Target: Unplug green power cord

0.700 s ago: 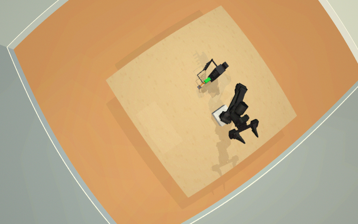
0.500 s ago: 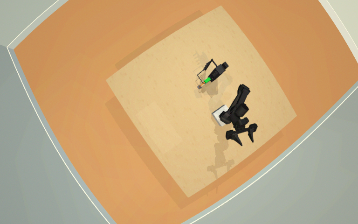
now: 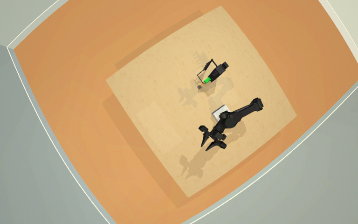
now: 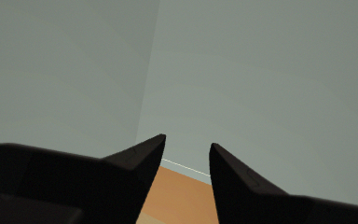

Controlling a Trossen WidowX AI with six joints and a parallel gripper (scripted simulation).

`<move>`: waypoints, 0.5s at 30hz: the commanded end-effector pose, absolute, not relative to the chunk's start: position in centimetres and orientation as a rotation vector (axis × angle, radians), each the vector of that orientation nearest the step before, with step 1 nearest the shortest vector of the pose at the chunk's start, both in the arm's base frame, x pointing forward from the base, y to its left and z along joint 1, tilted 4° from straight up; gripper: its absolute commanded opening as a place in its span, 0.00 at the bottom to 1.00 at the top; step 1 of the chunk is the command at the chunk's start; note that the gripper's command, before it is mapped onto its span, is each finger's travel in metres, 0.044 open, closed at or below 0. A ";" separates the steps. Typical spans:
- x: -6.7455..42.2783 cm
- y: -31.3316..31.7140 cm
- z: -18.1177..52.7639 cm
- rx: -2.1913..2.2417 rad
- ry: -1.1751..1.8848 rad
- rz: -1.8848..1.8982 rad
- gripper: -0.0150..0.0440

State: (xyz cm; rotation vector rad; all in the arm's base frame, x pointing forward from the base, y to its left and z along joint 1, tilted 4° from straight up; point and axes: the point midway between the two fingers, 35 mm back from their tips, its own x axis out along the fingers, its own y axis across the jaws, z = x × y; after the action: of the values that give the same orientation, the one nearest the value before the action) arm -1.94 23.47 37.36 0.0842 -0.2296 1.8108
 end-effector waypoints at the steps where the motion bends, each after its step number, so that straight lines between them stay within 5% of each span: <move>1: 4.5 26.4 34.5 -0.184 -0.154 1.571 0.53; 15: 24.1 21.5 23.4 -0.918 0.314 1.073 0.53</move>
State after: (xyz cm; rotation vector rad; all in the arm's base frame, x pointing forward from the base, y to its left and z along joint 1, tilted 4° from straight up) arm 19.74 24.63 26.39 -0.7537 0.1556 1.1636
